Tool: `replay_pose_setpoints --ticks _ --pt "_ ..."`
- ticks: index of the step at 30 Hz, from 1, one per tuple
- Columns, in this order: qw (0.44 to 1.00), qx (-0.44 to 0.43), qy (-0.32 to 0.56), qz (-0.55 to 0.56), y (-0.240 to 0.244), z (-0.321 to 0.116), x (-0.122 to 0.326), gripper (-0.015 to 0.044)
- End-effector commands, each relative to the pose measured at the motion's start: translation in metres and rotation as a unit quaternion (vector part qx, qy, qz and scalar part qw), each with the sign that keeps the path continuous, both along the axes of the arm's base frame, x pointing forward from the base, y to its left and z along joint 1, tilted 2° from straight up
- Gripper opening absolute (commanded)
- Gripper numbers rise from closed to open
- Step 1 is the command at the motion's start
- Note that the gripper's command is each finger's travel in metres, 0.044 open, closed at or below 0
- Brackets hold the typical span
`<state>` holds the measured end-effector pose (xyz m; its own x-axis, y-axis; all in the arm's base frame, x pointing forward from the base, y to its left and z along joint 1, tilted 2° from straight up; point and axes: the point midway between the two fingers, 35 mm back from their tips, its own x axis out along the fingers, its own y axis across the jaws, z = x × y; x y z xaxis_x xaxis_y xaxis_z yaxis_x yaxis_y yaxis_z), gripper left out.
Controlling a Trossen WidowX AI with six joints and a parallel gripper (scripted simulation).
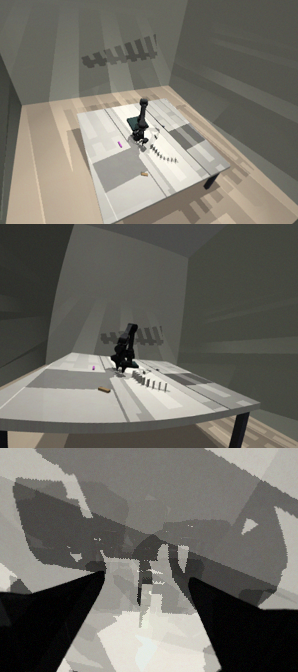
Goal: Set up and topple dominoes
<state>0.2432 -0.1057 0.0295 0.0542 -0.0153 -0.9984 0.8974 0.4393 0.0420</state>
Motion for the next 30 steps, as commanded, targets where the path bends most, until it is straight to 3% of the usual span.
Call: replay_pose_setpoints --ticks 1,13,23,30 --pt "1.0 0.004 0.001 -0.002 0.001 -0.002 0.0 0.0335" --pt "1.0 0.004 0.001 -0.002 0.001 -0.002 0.0 0.0024" --pt "1.0 0.004 0.001 -0.002 0.001 0.0 0.0 0.0024" --pt "1.0 0.004 0.001 -0.002 0.003 0.071 -0.007 0.0024"
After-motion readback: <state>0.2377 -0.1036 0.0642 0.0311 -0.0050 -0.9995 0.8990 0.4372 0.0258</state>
